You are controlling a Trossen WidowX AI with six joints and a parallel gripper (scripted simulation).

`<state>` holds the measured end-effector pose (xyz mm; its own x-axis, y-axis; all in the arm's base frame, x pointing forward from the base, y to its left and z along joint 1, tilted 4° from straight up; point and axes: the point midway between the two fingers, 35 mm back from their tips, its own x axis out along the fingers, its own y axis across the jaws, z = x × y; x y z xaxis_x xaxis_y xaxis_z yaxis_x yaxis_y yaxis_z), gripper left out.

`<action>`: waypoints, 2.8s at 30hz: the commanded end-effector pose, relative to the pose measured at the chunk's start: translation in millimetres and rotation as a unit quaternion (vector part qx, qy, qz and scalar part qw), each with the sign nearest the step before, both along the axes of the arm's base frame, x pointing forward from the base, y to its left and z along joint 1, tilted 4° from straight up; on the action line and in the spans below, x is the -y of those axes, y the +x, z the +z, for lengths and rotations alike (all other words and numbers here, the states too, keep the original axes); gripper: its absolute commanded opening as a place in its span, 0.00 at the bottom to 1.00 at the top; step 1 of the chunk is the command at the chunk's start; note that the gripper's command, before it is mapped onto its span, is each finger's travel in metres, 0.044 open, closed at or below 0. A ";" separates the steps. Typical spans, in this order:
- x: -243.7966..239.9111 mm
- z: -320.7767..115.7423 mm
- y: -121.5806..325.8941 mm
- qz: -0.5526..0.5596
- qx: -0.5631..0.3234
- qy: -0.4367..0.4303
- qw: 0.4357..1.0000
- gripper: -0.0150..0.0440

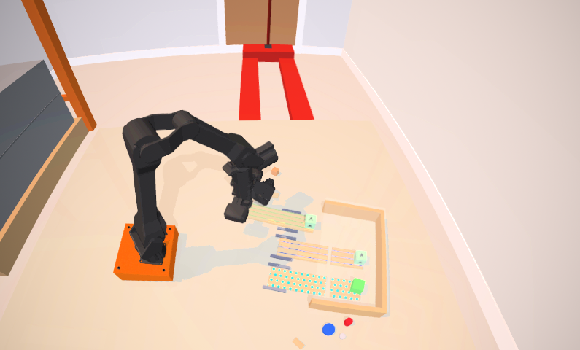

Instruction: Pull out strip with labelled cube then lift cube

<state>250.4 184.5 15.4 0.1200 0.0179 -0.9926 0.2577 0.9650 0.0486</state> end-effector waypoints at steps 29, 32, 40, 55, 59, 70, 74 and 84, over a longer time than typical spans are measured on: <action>9.7 46.6 23.2 0.048 -0.009 -0.012 0.999 0.70; 13.4 48.8 33.8 0.048 -0.008 -0.012 0.999 0.83; 23.7 55.2 63.6 0.048 -0.007 -0.013 0.999 1.00; 40.1 68.4 119.2 0.048 -0.004 -0.014 0.999 1.00; 43.8 72.3 134.0 0.048 -0.003 -0.014 0.999 1.00; 51.5 84.1 172.5 0.048 -0.002 -0.014 0.999 1.00; 51.4 80.5 173.2 0.048 -0.002 -0.014 0.999 0.82; 51.2 64.3 175.8 0.048 -0.002 -0.014 0.999 0.68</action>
